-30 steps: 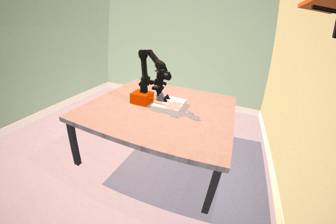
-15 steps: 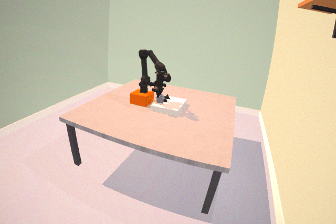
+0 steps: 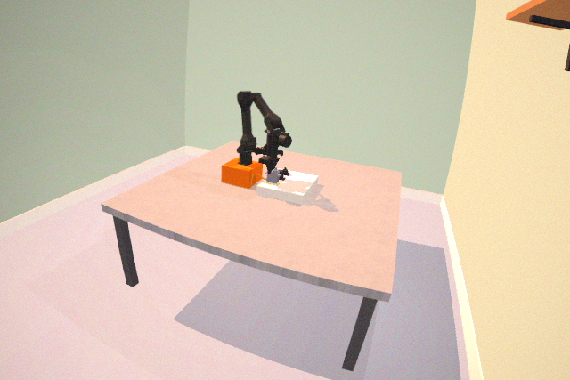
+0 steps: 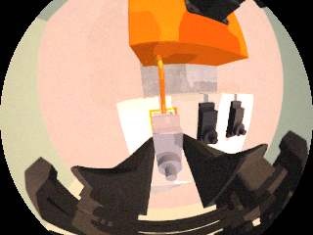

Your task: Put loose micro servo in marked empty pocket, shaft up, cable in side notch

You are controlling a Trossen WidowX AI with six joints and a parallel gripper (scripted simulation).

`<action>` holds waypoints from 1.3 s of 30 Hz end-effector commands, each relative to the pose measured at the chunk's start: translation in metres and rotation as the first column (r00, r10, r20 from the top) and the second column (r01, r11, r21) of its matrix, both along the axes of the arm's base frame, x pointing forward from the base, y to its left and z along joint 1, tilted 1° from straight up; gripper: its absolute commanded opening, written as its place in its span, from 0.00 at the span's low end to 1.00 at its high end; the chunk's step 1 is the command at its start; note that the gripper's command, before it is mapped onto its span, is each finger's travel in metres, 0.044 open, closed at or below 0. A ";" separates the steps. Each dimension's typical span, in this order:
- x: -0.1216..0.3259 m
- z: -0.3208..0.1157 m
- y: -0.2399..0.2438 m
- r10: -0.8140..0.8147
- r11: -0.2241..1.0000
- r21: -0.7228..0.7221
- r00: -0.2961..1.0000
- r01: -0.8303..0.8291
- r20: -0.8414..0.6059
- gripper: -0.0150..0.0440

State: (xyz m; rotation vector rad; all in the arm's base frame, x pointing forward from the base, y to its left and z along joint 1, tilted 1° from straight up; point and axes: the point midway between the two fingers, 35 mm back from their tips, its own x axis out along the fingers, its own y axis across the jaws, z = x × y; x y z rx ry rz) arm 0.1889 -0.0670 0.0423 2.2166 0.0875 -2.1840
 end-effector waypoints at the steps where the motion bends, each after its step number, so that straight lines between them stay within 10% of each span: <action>1: 0.000 -0.004 0.000 0.003 1.000 -0.002 1.000 -0.003 -0.002 0.25; 39: 0.000 -0.032 0.000 0.003 1.000 -0.002 1.000 -0.003 -0.002 0.25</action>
